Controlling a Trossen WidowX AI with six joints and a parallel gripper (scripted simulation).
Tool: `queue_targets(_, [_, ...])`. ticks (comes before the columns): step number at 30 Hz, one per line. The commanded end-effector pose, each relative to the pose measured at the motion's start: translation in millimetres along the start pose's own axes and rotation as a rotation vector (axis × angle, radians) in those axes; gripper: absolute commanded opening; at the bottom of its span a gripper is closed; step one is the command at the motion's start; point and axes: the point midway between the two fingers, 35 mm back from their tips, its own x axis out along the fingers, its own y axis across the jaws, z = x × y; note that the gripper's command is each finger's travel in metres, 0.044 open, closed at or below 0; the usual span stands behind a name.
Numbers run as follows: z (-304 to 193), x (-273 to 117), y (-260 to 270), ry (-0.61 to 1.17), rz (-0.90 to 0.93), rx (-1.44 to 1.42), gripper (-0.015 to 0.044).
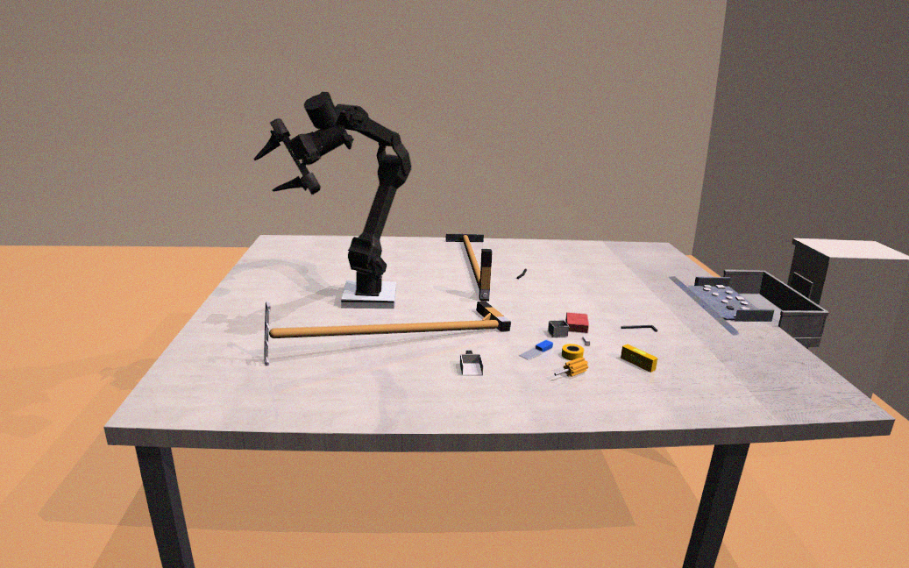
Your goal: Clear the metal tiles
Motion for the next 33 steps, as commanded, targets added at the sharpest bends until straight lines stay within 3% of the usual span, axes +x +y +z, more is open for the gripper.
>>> queue_targets(1, [0,0,0,0.0,0.0,0.0,0.0426])
queue_targets(33, [23,-27,-51,-0.009,-0.005,0.029,0.044])
